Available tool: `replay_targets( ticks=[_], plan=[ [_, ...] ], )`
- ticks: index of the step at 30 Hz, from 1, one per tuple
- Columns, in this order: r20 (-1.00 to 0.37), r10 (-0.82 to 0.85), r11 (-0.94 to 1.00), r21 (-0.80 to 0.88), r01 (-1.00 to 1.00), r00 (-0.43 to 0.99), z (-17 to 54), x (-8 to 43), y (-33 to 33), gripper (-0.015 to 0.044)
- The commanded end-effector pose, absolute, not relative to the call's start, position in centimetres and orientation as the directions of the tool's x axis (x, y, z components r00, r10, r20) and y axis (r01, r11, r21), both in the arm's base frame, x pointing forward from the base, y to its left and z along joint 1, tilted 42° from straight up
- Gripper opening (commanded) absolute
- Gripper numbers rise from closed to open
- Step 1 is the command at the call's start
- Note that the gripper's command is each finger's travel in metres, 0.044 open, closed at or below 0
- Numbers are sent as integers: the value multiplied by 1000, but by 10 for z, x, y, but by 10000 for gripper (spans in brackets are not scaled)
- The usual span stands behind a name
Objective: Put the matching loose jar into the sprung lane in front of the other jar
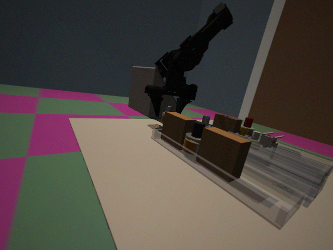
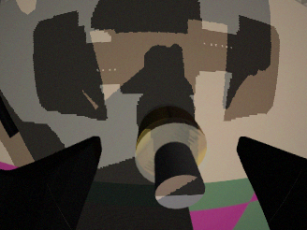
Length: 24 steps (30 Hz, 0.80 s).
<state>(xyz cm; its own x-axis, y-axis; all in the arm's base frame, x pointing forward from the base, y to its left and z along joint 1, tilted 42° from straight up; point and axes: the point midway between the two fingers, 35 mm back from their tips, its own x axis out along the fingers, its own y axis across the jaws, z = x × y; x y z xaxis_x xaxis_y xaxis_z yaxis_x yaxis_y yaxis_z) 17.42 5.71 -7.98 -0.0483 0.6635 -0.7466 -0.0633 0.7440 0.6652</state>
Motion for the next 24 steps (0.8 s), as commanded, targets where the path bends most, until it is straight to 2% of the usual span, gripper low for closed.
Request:
replay_targets(
  ticks=[1,9,15,20,24],
  plan=[
    [-743,667,741,669,-57,-53,-82,172,60,387],
    [-743,667,741,669,-57,-53,-82,172,60,177],
    [-743,667,741,669,-57,-53,-82,172,60,138],
    [-746,664,744,666,-57,-52,-75,176,52,6],
    [-749,660,747,662,-57,-51,-61,181,38,0]
  ],
)
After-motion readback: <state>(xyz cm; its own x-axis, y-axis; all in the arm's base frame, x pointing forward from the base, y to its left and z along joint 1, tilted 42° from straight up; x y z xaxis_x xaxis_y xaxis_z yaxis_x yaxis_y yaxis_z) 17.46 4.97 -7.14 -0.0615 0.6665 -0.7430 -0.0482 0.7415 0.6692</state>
